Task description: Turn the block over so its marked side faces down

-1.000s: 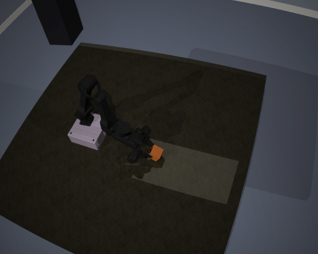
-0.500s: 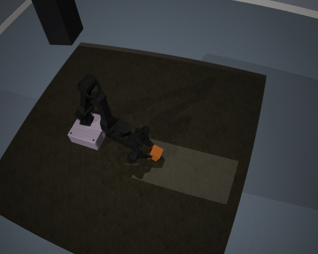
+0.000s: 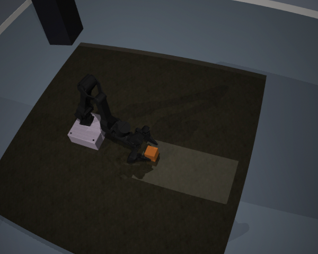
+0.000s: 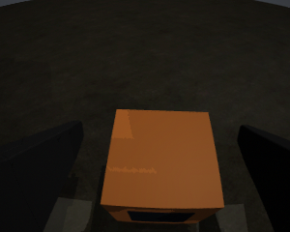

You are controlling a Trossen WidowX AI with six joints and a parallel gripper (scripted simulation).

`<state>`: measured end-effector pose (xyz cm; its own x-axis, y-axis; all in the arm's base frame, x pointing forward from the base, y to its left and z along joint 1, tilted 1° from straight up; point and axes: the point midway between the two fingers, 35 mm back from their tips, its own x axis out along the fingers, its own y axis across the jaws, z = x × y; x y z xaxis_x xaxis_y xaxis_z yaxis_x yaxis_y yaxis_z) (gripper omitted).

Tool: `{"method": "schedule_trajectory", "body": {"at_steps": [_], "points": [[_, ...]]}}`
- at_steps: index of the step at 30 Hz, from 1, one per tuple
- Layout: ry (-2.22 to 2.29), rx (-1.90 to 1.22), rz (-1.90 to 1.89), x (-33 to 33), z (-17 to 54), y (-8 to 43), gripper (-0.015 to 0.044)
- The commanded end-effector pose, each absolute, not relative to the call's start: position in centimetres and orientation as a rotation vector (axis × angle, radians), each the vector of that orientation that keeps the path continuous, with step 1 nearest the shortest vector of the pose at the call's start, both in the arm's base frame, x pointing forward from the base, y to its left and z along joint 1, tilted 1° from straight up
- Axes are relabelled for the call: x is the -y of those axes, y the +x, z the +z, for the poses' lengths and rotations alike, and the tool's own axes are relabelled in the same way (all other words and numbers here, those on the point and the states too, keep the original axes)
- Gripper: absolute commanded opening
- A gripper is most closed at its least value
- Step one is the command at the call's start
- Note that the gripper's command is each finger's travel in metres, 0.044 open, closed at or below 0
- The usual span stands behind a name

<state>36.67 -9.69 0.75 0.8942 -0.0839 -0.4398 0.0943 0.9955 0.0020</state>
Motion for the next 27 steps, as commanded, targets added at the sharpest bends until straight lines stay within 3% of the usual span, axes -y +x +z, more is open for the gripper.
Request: {"method": "schedule_trajectory", "body": {"at_steps": [1,27], "points": [[0.031,-0.454,-0.09,9.64,0.76,36.67,0.044],[0.032,-0.472,-0.089,9.69,0.88,36.96,0.044]]}}
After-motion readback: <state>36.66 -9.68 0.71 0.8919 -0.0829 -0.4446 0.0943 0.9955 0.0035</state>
